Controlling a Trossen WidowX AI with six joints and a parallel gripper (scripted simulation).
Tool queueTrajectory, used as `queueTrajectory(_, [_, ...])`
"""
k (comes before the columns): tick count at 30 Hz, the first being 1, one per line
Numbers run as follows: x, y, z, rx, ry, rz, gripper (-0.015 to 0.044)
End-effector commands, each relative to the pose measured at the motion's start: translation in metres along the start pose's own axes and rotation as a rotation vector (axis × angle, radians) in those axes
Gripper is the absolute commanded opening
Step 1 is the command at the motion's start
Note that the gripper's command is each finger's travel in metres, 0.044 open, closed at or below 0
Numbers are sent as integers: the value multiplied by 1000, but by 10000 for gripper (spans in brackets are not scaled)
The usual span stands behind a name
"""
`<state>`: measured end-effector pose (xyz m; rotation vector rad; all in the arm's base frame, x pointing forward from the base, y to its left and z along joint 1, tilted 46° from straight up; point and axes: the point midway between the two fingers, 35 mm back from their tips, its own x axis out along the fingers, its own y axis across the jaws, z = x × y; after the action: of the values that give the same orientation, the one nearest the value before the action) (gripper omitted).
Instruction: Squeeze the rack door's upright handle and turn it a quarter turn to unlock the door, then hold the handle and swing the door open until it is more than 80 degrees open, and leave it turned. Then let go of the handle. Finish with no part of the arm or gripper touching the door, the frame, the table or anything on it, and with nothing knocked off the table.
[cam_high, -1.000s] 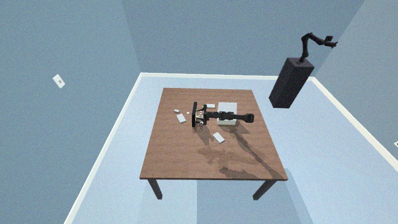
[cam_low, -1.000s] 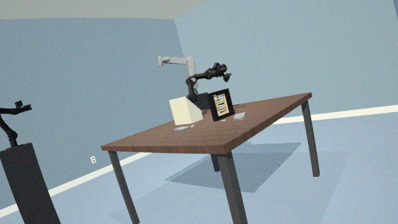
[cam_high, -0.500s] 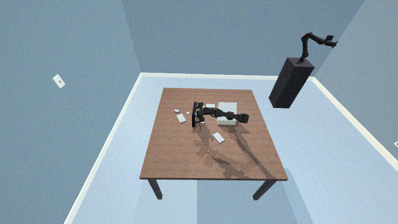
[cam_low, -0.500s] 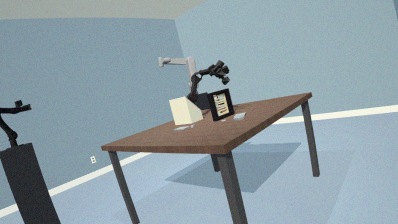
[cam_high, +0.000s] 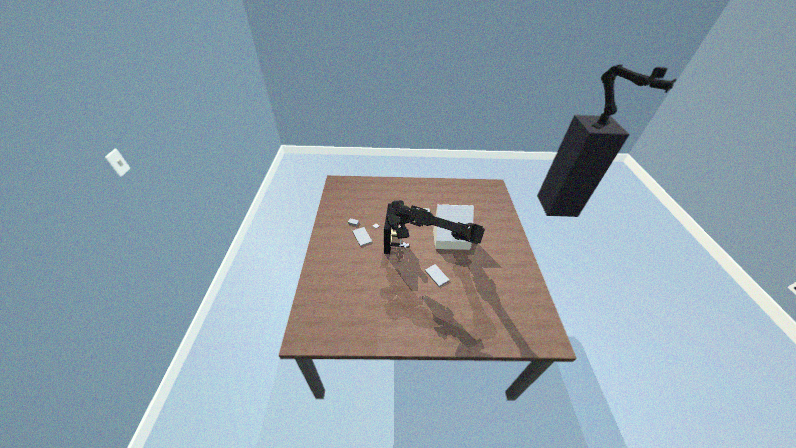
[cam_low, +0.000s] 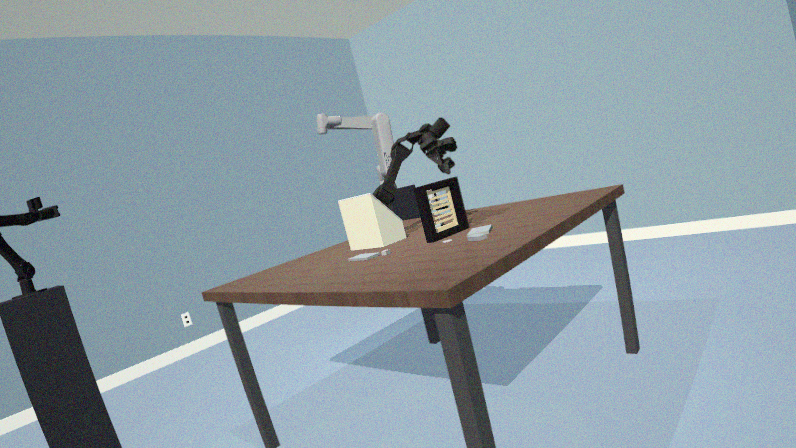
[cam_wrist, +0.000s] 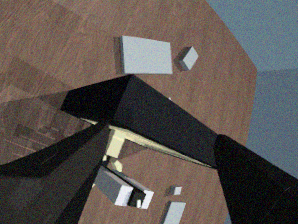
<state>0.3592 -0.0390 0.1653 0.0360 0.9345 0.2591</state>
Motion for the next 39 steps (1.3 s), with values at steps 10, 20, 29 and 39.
queueTrajectory(10, [15, -13, -33, 133, 247, 204, 297])
queueTrajectory(20, [17, -18, -52, 277, 392, 384, 297])
queueTrajectory(29, [14, -23, -61, 433, 483, 553, 297])
queueTrajectory(39, [15, -23, -63, 479, 505, 597, 297])
